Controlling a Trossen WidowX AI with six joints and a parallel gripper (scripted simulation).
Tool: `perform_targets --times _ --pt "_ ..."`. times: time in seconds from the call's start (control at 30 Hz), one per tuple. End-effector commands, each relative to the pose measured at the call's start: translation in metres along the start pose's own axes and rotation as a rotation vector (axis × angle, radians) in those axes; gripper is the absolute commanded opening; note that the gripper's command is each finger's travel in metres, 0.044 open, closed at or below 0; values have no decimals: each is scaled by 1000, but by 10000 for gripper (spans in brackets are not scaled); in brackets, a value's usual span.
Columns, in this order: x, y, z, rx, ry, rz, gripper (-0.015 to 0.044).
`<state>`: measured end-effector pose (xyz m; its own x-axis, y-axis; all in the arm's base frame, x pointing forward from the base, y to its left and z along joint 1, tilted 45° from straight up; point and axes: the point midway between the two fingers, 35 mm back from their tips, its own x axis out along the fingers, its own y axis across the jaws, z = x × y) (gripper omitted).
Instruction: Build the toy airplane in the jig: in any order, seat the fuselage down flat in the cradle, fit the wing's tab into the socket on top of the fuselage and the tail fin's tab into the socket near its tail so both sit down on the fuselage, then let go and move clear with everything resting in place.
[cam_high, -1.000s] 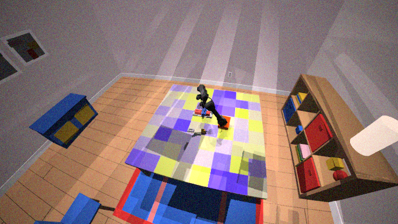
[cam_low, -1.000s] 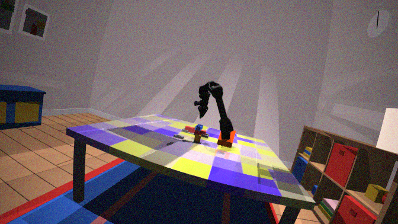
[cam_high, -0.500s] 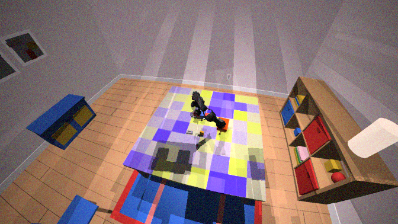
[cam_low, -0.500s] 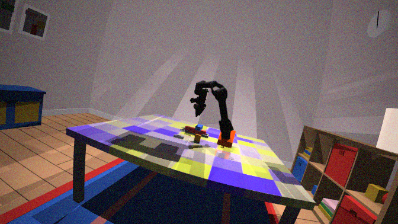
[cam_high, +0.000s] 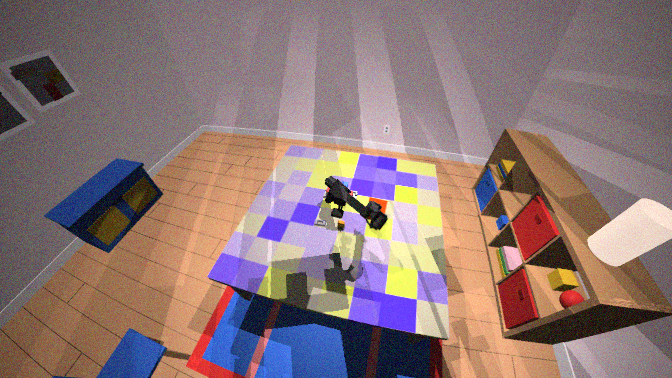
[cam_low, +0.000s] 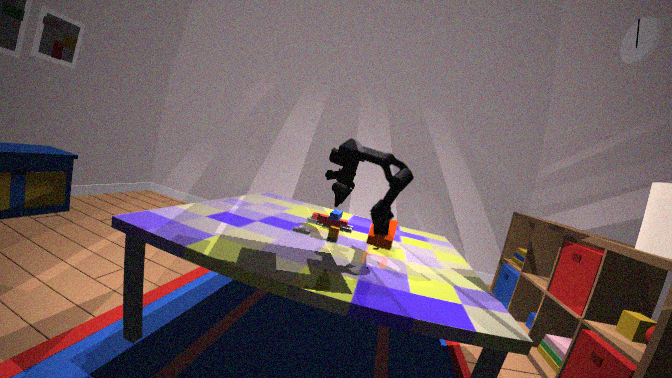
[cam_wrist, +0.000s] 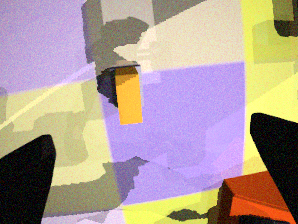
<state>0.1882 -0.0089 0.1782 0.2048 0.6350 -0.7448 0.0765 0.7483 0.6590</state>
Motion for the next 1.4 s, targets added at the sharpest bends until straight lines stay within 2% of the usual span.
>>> perform_targets --times 0.0,0.13,0.3,1.37 --pt "4 8 -9 22 5 12 440" --pt "11 8 -9 21 14 18 440" --pt "58 10 -11 16 83 59 440" --pt "106 12 -14 15 85 58 440"
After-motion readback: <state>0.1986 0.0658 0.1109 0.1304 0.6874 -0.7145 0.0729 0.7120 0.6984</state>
